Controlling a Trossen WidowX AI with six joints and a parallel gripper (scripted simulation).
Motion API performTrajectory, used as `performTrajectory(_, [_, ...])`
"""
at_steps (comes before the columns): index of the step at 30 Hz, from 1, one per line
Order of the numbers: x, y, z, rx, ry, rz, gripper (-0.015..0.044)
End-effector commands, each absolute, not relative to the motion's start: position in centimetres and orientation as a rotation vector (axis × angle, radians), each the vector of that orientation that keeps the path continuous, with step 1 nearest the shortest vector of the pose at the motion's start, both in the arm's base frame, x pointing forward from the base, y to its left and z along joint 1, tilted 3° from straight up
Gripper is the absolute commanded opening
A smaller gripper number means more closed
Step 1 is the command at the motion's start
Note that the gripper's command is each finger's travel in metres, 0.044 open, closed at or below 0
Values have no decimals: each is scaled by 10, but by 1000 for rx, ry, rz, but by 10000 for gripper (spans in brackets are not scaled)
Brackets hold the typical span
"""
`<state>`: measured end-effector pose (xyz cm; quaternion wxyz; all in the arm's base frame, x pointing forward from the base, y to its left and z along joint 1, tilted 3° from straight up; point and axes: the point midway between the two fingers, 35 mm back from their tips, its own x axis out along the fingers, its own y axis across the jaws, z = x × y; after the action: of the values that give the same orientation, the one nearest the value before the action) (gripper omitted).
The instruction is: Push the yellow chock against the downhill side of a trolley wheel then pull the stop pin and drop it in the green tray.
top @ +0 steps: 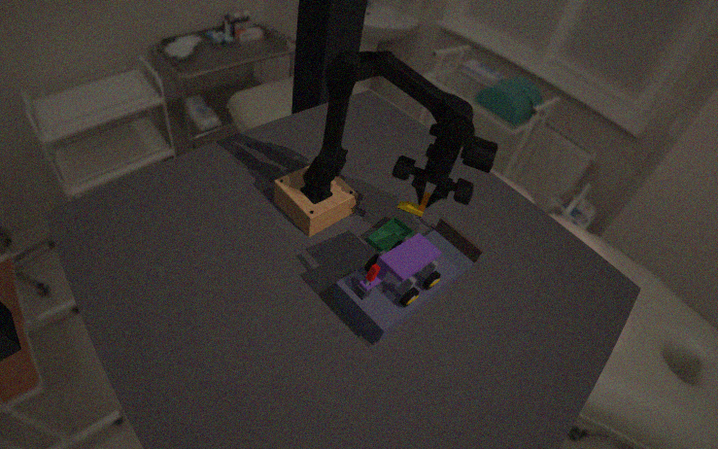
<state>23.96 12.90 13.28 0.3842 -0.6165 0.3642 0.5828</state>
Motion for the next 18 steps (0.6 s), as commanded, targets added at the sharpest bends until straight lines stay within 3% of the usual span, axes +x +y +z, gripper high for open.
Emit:
performTrajectory(1, [241,130,133,-1682,851,1576,0])
performTrajectory(18, [240,132,133,-2115,420,1966,0])
